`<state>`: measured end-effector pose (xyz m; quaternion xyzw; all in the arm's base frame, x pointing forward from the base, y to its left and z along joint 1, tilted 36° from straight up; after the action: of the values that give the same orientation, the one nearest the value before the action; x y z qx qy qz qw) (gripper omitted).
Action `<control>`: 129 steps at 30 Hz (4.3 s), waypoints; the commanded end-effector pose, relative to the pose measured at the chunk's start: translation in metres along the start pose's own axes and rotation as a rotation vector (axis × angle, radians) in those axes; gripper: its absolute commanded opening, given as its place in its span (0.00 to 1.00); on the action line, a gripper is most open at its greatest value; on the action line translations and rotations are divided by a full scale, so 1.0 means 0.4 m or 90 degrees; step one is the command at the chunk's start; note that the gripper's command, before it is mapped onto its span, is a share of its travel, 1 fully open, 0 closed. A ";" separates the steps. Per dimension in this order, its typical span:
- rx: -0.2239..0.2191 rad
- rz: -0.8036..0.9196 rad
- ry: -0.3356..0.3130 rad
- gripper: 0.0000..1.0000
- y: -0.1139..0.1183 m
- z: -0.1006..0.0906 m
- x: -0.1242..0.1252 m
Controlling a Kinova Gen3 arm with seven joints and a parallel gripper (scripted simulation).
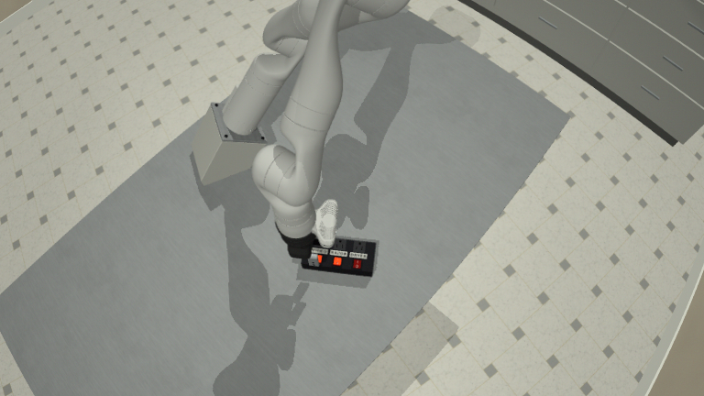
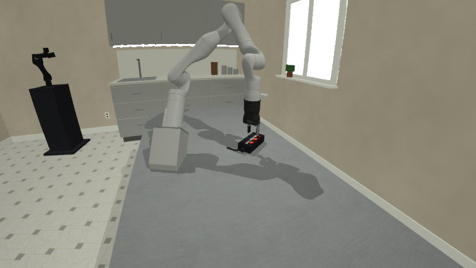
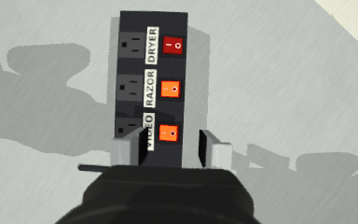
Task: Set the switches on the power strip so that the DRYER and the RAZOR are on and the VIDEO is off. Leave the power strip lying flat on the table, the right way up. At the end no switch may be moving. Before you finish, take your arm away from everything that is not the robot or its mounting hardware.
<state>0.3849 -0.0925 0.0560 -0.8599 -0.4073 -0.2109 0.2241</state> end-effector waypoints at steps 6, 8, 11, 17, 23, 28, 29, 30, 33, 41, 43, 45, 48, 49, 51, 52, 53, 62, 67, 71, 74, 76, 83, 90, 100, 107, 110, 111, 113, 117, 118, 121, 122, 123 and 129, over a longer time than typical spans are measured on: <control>0.001 0.000 0.000 0.00 0.000 0.002 -0.001; 0.001 0.000 0.000 0.00 0.000 0.002 -0.001; 0.001 0.000 0.000 0.00 0.000 0.002 -0.001; 0.001 0.000 0.000 0.00 0.000 0.002 -0.001; 0.001 0.000 0.000 0.00 0.000 0.002 -0.001; 0.001 0.000 0.000 0.00 0.000 0.002 -0.001; 0.001 0.000 0.000 0.00 0.000 0.002 -0.001; 0.001 0.000 0.000 0.00 0.000 0.002 -0.001; 0.001 0.000 0.000 0.00 0.000 0.002 -0.001; 0.001 0.000 0.000 0.00 0.000 0.004 -0.001; 0.001 0.000 0.000 0.00 0.000 0.005 -0.001; 0.001 0.000 0.000 0.00 0.000 0.007 -0.001; 0.001 0.000 0.000 0.00 0.000 0.012 -0.001; 0.001 0.000 0.000 0.00 0.000 0.013 -0.001; 0.001 0.000 0.000 0.00 0.000 0.018 -0.001; 0.001 0.000 0.000 0.00 0.000 0.020 -0.001; 0.001 0.000 0.000 0.00 0.000 0.020 -0.001; 0.001 0.000 0.000 0.00 0.000 0.043 0.000; 0.001 0.000 0.000 0.00 0.000 0.060 0.000; 0.001 0.000 0.000 0.00 0.000 0.067 0.000; 0.001 0.000 0.000 0.00 0.000 0.077 0.000; 0.001 0.000 0.000 0.00 0.000 0.083 0.000; 0.001 0.000 0.000 0.00 0.000 0.101 0.000; 0.001 0.000 0.000 0.00 0.000 0.108 0.000; 0.001 0.000 0.000 0.00 0.000 0.112 0.000; 0.001 0.000 0.000 0.00 0.000 0.112 0.000; 0.001 0.000 0.000 0.00 0.000 0.112 0.000; 0.001 0.000 0.000 0.00 0.000 0.112 0.000; 0.001 0.000 0.000 0.00 0.000 0.112 0.000; 0.001 0.000 0.000 0.00 0.000 0.112 0.000; 0.001 0.000 0.000 0.00 0.000 0.112 0.000; 0.001 0.000 0.000 0.00 0.000 0.112 0.000; 0.001 0.000 0.000 0.00 0.000 0.112 0.000; 0.001 0.000 0.000 0.00 0.000 0.112 0.000; 0.001 0.000 0.000 0.00 0.000 0.112 0.000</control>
<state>0.3927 -0.0669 0.0192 -0.8596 -0.4074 -0.2101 0.2256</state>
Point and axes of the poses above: the point where the finger pads meet when closed, its own z axis out along the fingers, its own y axis across the jaws, x = y × z, the point moved 4 cm from there along -z, back along the fingers, and after that the axes turned 9 degrees about -z, right-handed, at the moved point
